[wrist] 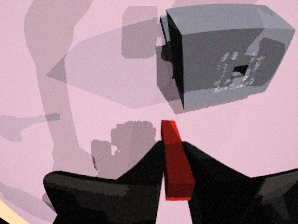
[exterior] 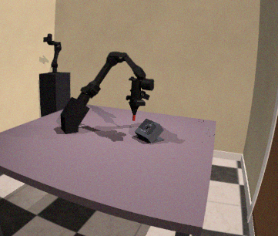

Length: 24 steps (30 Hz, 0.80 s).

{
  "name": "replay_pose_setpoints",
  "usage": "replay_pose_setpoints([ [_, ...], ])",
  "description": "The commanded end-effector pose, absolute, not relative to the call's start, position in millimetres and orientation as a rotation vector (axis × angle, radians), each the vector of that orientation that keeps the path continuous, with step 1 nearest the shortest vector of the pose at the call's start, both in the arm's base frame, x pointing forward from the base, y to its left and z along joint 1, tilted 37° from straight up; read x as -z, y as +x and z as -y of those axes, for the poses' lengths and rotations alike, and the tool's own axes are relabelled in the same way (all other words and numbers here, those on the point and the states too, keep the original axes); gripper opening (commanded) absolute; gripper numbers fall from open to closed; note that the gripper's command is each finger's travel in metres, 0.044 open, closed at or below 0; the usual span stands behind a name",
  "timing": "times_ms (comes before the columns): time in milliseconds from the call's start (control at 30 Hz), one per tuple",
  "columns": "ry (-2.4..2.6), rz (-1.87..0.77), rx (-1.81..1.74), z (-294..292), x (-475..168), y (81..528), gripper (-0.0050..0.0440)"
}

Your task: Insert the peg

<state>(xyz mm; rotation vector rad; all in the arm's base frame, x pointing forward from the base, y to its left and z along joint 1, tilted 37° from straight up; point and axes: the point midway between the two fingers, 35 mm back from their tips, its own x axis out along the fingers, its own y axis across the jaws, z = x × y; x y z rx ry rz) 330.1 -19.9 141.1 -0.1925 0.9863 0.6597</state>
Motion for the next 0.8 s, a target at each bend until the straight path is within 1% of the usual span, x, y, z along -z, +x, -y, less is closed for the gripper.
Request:
replay_pose_setpoints([
  [0,-0.203,-0.97,-0.659,28,-147,335,0.0],
  [767,-0.194,-0.959,-0.66,96,-135,349,0.0],
])
